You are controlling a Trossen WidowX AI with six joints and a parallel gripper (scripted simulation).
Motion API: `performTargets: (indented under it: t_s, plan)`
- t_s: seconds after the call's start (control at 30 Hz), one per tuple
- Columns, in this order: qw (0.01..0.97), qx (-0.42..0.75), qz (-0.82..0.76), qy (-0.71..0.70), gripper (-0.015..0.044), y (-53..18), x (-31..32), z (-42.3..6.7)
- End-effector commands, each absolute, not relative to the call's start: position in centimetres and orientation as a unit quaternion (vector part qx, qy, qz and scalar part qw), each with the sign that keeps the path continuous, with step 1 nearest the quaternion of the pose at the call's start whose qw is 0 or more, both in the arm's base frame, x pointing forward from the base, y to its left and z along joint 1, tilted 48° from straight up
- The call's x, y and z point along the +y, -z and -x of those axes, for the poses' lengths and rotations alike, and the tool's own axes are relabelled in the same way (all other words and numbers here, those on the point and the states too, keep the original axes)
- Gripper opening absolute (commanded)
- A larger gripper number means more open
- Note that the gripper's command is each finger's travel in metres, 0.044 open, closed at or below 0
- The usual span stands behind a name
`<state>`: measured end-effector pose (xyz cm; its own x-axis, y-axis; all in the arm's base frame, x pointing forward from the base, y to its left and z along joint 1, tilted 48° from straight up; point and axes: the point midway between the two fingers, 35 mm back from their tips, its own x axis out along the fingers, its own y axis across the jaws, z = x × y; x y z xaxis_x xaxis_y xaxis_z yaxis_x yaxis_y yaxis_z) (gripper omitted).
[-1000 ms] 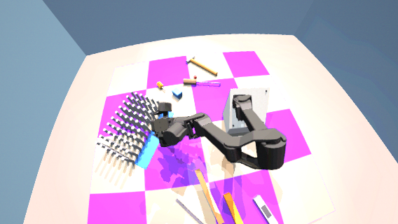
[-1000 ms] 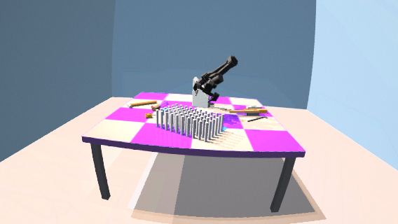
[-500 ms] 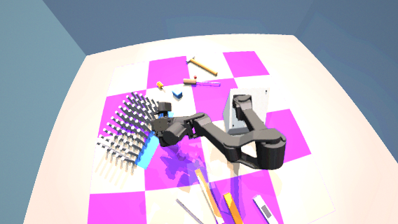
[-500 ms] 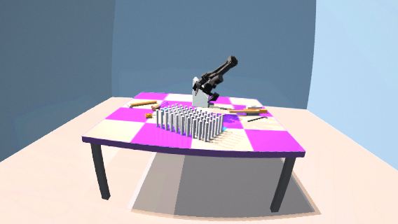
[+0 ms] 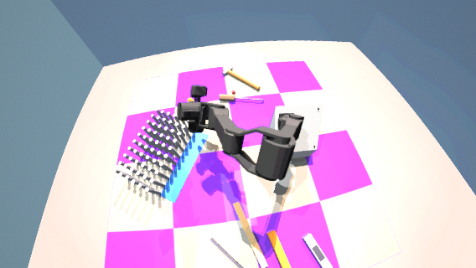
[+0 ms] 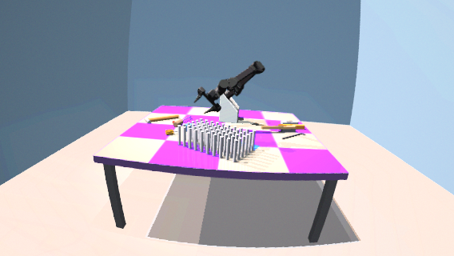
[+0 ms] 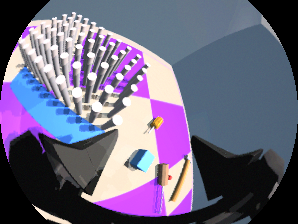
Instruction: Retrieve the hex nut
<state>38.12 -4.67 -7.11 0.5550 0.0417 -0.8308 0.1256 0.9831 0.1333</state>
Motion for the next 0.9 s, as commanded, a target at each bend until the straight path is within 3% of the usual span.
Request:
performTargets:
  t_s: [0.0,0.27,0.5,0.87]
  plan:
    - [0.827,0.556,-0.08,0.019,0.044,12.3,-8.9,-35.2]
    - [0.731,0.67,-0.124,-0.039,0.044,20.4,-13.5,-27.0]
    - [0.654,0.707,-0.222,-0.154,0.044,25.5,-13.4,-19.0]
    - [0.648,0.706,-0.233,-0.166,0.044,25.9,-13.3,-17.5]
